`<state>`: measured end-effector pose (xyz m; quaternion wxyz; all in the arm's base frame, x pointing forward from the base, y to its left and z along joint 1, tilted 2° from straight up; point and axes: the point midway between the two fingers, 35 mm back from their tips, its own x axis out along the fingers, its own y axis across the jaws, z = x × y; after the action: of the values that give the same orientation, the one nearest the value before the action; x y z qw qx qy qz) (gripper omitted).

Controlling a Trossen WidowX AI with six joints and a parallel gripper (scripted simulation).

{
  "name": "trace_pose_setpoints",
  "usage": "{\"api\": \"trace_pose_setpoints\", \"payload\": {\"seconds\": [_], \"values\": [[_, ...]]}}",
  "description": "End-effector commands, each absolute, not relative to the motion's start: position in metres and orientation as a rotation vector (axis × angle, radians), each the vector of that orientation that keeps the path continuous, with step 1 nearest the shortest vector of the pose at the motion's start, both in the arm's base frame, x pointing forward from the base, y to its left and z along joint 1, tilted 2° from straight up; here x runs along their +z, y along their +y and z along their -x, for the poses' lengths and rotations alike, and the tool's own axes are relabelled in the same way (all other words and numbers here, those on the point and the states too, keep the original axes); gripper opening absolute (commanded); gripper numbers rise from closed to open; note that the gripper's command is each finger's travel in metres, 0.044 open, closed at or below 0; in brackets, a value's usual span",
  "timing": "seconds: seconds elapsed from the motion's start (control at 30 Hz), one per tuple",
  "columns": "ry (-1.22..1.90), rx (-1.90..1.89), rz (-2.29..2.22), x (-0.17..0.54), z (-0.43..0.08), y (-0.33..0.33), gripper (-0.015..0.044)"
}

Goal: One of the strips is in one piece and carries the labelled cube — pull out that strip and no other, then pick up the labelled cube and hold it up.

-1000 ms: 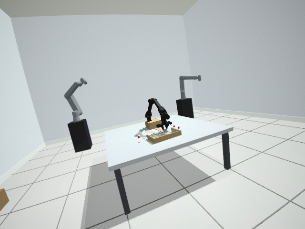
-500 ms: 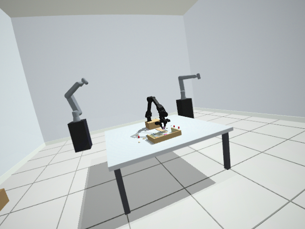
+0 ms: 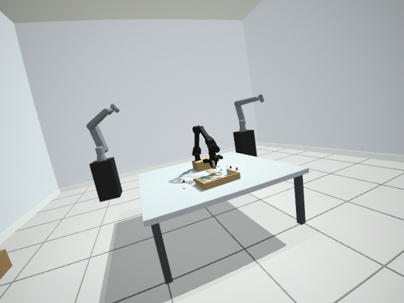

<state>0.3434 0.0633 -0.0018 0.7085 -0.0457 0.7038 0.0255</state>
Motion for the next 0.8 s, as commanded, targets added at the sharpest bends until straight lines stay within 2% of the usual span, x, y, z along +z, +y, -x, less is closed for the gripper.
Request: {"api": "trace_pose_setpoints", "payload": {"seconds": [0.0,0.27,0.77], "values": [[1.562,0.058,0.100,-0.001,-0.328,0.061,0.0000],[1.565,0.058,0.100,-0.002,-0.301,0.056,0.0000],[1.565,0.058,0.100,0.034,-0.301,0.057,0.0000]]}}
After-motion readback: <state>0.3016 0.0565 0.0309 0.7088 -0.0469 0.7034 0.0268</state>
